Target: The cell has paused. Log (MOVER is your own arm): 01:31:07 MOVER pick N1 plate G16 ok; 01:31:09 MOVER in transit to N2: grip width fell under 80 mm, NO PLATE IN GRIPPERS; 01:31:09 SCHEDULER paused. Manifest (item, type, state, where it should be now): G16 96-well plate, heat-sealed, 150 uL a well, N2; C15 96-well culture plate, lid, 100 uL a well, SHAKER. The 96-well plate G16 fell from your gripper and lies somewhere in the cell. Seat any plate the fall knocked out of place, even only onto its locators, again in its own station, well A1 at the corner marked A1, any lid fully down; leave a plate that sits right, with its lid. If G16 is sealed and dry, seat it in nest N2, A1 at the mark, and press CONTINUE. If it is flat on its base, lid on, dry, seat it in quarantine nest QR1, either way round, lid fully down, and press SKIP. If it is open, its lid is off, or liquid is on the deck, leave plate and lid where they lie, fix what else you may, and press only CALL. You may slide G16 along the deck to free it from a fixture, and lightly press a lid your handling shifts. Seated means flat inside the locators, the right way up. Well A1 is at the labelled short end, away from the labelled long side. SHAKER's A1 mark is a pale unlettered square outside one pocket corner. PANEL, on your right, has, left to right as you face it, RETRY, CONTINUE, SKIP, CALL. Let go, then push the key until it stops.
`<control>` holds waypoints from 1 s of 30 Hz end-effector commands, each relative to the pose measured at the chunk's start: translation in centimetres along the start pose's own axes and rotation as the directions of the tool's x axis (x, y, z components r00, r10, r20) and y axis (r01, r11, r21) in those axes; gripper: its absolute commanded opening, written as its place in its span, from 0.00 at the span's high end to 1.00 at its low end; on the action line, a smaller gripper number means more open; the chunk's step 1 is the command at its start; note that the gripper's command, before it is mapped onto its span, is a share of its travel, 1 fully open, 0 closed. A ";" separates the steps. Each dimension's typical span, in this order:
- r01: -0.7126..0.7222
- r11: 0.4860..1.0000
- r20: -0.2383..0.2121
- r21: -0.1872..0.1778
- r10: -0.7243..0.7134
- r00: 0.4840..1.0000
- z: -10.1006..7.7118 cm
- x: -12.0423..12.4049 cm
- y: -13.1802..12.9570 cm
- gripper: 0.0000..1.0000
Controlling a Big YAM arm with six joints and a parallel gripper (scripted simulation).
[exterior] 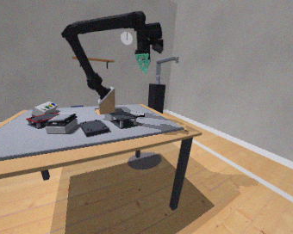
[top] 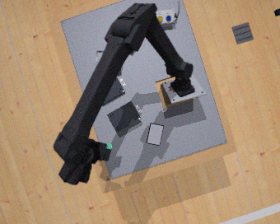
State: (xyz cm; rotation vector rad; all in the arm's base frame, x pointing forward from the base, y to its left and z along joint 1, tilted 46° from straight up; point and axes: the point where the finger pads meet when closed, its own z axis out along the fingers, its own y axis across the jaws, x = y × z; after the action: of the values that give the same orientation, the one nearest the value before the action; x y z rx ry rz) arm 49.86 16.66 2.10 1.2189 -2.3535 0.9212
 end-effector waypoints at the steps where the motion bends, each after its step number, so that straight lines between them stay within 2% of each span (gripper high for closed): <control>1: -0.092 0.996 0.006 -0.002 0.092 0.996 0.0 2.0 -1.1 0.00; 4: -0.096 0.995 0.010 -0.001 0.096 0.995 0.1 2.3 -1.3 0.00; 7: -0.181 0.984 -0.017 -0.008 0.181 0.983 0.2 4.3 -1.3 0.00; 13: -0.201 0.980 -0.002 -0.004 0.201 0.980 0.5 6.7 -2.0 0.00; 16: -0.285 0.959 -0.028 -0.007 0.285 0.958 0.7 8.6 -1.9 0.00; 21: -0.304 0.953 -0.013 -0.006 0.304 0.952 0.9 9.7 -2.2 0.00; 22: -0.323 0.946 -0.034 -0.007 0.322 0.946 1.4 10.1 -1.9 0.00; 24: -0.385 0.923 -0.041 -0.006 0.384 0.922 1.1 11.6 -2.0 0.00; 30: -0.404 0.915 -0.026 -0.004 0.404 0.915 1.5 13.9 -2.2 0.00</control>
State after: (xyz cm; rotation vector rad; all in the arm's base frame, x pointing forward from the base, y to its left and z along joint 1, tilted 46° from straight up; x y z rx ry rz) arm 43.73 7.51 8.59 0.7719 -2.5914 1.0263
